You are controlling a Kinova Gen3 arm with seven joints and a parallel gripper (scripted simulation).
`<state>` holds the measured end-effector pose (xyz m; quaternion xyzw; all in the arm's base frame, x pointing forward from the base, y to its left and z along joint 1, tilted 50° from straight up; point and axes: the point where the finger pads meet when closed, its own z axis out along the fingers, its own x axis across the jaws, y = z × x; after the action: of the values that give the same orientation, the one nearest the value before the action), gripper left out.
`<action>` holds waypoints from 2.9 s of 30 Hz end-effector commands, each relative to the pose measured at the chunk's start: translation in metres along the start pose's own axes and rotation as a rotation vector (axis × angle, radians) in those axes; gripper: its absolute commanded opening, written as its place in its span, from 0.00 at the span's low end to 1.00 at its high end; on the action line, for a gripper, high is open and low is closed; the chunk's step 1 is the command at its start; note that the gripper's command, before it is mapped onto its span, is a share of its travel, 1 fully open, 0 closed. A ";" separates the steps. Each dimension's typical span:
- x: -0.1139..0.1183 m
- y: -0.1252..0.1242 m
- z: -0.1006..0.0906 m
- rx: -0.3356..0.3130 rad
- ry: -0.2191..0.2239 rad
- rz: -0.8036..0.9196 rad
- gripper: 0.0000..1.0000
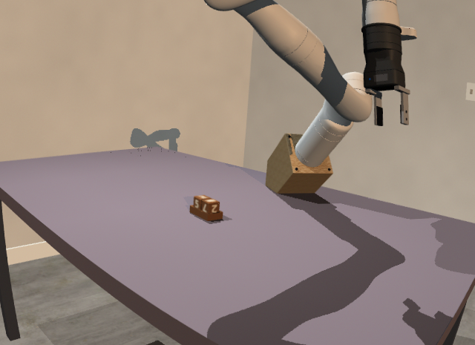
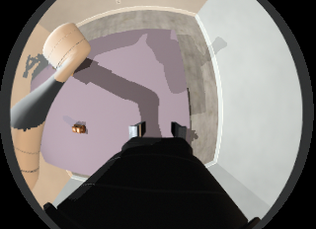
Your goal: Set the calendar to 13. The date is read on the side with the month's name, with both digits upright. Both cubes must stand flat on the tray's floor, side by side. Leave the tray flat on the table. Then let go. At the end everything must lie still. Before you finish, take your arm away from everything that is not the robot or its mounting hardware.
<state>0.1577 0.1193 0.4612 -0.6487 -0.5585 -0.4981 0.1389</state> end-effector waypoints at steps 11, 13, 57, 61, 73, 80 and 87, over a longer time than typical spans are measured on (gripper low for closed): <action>-0.021 0.032 0.001 -0.031 -0.016 0.132 1.00; -0.021 0.032 0.001 -0.031 -0.016 0.132 1.00; -0.082 0.090 0.003 -0.092 -0.058 0.420 1.00; -0.100 0.101 0.004 -0.104 -0.068 0.491 1.00; -0.118 0.111 0.005 -0.115 -0.078 0.560 1.00; -0.118 0.111 0.005 -0.115 -0.078 0.560 1.00; -0.136 0.119 0.005 -0.124 -0.088 0.629 1.00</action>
<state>0.2791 0.0045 0.3958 -0.8172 -0.3078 -0.4359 0.2180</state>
